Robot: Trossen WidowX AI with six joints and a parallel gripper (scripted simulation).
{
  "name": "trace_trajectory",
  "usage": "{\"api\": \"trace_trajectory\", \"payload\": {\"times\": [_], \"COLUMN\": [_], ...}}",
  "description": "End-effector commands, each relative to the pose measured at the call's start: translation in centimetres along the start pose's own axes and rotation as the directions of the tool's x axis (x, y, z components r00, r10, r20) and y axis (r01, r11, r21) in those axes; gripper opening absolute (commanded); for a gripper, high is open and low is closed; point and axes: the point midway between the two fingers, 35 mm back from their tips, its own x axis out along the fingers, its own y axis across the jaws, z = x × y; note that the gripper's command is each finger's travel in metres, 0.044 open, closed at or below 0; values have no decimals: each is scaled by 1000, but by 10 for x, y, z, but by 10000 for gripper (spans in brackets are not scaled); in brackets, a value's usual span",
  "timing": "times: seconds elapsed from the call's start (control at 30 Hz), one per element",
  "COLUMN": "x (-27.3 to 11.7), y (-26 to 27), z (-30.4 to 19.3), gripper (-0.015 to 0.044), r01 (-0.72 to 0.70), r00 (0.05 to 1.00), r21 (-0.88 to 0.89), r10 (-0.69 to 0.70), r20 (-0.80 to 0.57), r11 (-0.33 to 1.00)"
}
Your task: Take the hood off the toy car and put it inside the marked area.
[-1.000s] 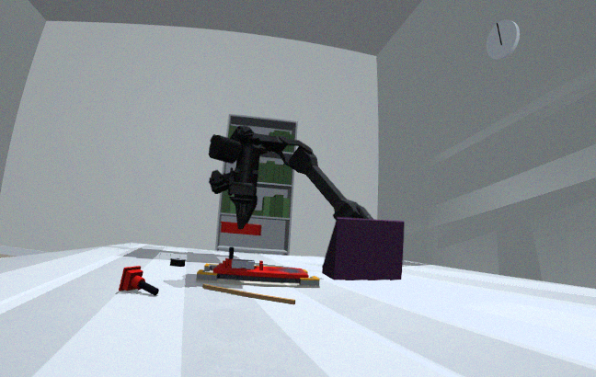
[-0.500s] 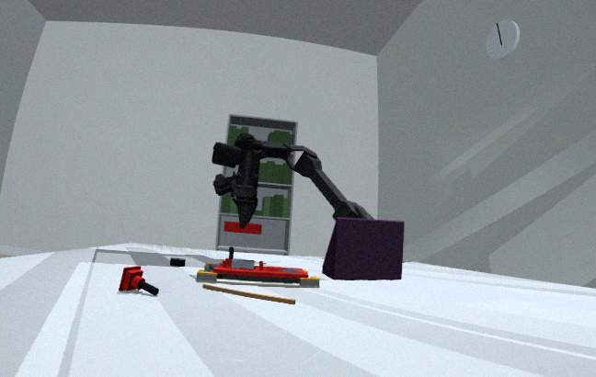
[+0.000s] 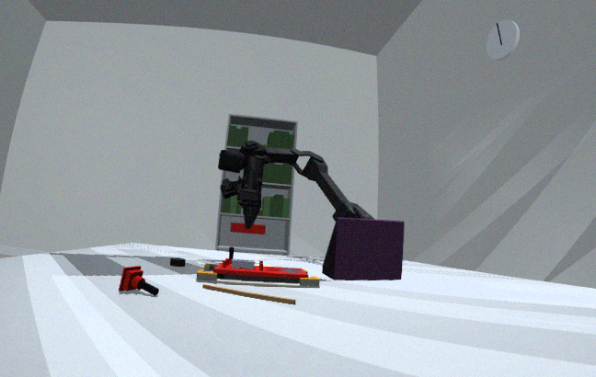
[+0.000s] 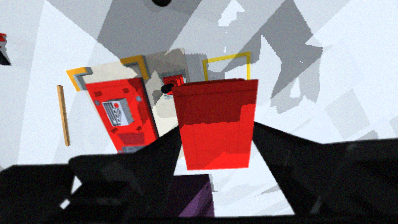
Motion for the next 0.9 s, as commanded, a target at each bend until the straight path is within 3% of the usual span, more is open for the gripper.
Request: {"api": "trace_trajectory", "payload": {"times": [0.0, 0.23, 0.87], "x": [2, 2, 12], "y": [-16, -39, -39], "z": [-6, -15, -14], "gripper": [0, 0, 0], "r01": [11, 18, 16], "r00": [1000, 1000, 1000], "r21": [-11, -9, -9], "r10": [-11, -18, -16], "r20": [-7, -9, -9], "r11": [1000, 1000, 1000]}}
